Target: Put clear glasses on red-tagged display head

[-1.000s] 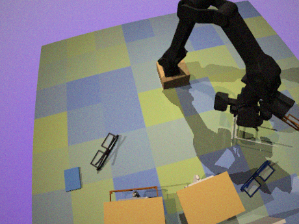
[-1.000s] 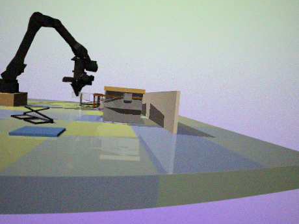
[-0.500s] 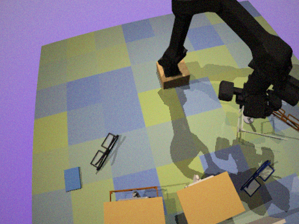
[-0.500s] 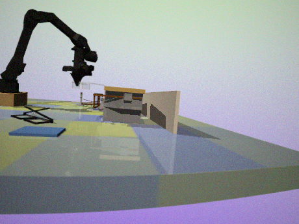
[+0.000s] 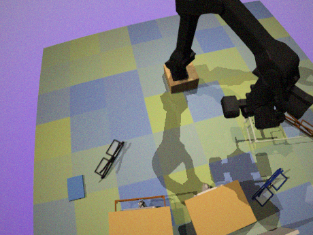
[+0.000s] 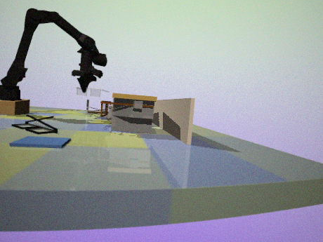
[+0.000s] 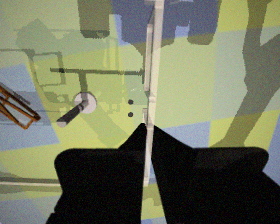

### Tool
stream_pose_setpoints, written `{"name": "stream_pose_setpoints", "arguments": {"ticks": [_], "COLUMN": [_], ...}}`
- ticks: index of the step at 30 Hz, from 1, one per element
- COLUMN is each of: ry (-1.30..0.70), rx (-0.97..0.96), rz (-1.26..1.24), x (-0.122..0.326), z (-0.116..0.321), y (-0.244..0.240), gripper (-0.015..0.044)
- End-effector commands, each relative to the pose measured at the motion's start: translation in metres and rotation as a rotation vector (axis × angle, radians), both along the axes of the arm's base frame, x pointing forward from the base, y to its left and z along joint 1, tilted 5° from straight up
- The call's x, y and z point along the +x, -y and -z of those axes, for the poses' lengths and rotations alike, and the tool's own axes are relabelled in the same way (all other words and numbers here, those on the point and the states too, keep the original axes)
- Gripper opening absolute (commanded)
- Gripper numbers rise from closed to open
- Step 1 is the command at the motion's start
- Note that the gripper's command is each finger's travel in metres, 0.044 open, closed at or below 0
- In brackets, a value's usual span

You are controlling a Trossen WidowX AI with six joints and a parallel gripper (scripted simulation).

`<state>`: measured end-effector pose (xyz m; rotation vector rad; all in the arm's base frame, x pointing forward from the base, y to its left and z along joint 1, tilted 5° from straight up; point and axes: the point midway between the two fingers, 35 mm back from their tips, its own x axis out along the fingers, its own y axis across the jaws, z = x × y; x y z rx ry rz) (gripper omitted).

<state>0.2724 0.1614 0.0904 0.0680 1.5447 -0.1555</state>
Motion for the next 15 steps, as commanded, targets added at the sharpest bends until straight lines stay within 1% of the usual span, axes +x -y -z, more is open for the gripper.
{"name": "stream_pose_setpoints", "arguments": {"ticks": [1, 15], "ry": [-0.005, -0.028], "rx": [-0.007, -0.017], "rz": [-0.092, -0.471], "x": [0.002, 0.009], "z": [-0.001, -0.003], "y": [0.01, 0.045], "gripper": [0.0, 0.0]}}
